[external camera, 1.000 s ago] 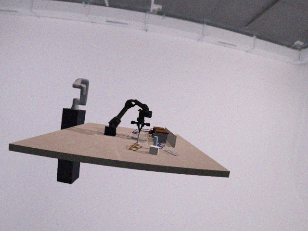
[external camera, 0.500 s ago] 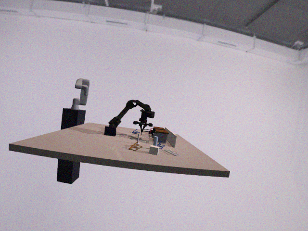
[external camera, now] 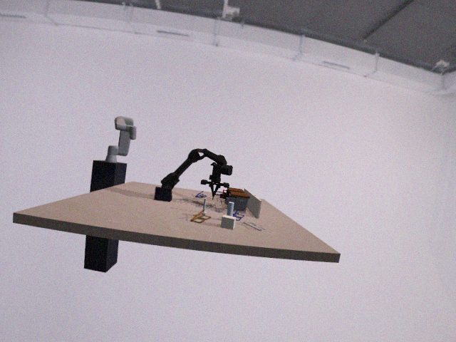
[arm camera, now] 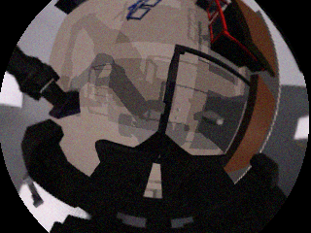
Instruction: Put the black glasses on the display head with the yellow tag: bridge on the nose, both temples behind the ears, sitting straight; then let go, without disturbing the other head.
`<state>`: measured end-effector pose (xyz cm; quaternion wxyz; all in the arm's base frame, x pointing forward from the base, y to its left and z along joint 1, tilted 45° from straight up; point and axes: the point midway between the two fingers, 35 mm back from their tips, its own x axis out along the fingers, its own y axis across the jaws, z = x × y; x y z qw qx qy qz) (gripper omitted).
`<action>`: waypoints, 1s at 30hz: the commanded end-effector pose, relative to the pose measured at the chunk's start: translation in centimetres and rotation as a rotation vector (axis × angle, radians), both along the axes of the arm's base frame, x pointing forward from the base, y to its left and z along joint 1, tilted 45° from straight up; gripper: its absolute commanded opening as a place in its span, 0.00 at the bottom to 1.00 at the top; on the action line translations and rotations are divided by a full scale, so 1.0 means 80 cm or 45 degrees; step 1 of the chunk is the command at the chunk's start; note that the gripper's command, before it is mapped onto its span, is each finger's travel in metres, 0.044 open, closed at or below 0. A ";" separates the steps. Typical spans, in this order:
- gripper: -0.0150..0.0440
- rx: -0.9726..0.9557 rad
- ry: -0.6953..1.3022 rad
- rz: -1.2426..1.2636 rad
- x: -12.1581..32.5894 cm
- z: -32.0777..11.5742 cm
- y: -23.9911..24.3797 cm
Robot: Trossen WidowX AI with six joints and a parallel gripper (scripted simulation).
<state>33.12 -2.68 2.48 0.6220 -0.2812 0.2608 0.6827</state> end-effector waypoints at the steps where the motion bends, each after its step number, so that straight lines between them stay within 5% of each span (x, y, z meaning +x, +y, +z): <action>1: 0.25 0.011 0.014 -0.005 0.008 -0.003 0.002; 30: 0.25 0.012 0.006 -0.010 0.061 -0.003 0.006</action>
